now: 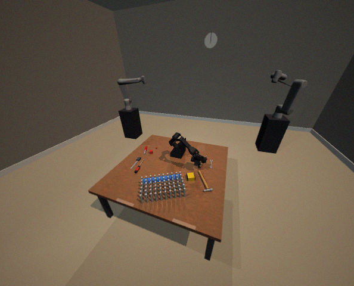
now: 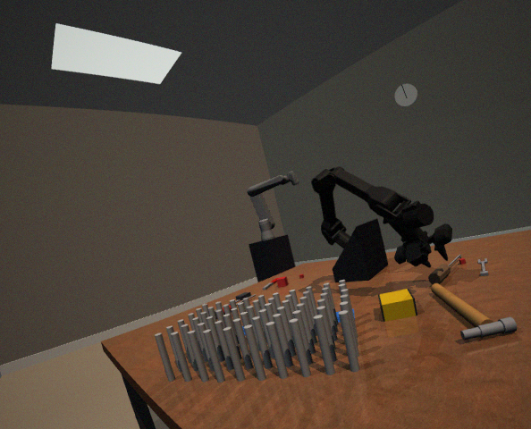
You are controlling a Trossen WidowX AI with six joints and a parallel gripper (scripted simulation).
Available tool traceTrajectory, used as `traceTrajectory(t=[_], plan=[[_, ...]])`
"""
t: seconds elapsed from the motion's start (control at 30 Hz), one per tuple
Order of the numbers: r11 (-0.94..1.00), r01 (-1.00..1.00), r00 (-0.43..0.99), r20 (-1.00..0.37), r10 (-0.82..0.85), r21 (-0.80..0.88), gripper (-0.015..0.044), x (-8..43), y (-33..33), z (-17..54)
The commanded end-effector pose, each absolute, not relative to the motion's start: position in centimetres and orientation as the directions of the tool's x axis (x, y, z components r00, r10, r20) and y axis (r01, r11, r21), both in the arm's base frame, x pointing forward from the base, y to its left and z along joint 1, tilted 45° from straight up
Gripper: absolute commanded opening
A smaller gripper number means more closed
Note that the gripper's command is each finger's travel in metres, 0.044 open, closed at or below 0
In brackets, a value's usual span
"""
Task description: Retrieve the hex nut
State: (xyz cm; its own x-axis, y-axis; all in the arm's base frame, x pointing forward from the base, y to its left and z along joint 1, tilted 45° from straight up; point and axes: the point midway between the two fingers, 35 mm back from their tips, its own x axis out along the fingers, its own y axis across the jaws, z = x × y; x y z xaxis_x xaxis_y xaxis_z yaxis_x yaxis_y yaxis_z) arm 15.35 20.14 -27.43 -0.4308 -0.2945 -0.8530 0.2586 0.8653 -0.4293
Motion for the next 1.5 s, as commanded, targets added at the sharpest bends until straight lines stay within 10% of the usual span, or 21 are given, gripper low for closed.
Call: traceTrajectory(t=[0.0,0.63,1.3,1.47], plan=[[0.862,0.251,-0.437,-0.846,-0.305,-0.441,0.028,15.0,19.1,-28.3],[0.861,0.251,-0.437,-0.845,-0.307,-0.442,0.028,14.9,17.4,-29.9],[0.861,0.251,-0.437,-0.845,-0.307,-0.442,0.0147,14.9,17.4,-29.9],[0.862,0.253,-0.436,-0.847,-0.303,-0.439,0.0015,15.7,20.4,-27.5]])
